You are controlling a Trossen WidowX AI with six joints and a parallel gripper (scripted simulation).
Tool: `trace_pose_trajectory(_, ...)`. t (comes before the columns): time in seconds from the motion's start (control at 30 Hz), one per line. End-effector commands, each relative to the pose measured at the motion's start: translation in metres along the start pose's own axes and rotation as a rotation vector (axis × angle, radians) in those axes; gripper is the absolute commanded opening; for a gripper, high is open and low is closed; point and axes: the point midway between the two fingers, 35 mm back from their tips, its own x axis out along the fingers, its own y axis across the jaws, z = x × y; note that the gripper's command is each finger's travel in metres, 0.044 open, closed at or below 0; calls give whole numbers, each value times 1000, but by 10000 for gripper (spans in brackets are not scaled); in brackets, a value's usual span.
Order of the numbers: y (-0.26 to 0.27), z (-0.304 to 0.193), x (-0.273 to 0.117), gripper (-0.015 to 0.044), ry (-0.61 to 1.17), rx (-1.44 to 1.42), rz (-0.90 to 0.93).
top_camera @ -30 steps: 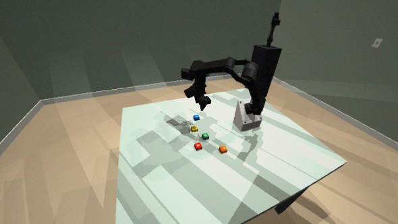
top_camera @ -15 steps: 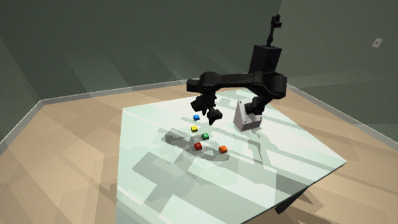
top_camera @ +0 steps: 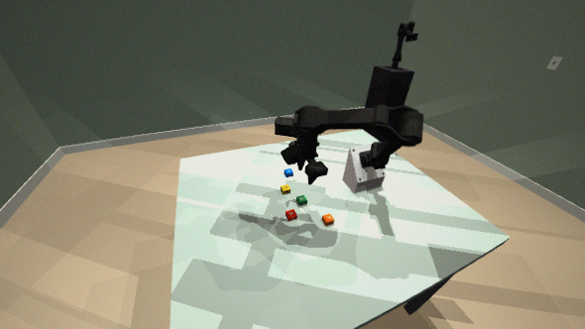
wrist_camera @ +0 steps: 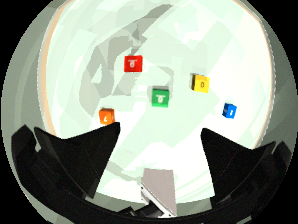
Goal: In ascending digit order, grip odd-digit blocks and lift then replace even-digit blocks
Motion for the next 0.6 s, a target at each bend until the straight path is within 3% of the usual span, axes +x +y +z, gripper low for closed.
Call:
trace_pose_trajectory(0.0,20,-3,-1,400,-2,4,0)
trace_pose_trajectory(0.27,120,-45,-1,400,0,5,5)
trace_pose_trajectory(0.57,127,-50,-1,400,0,5,8)
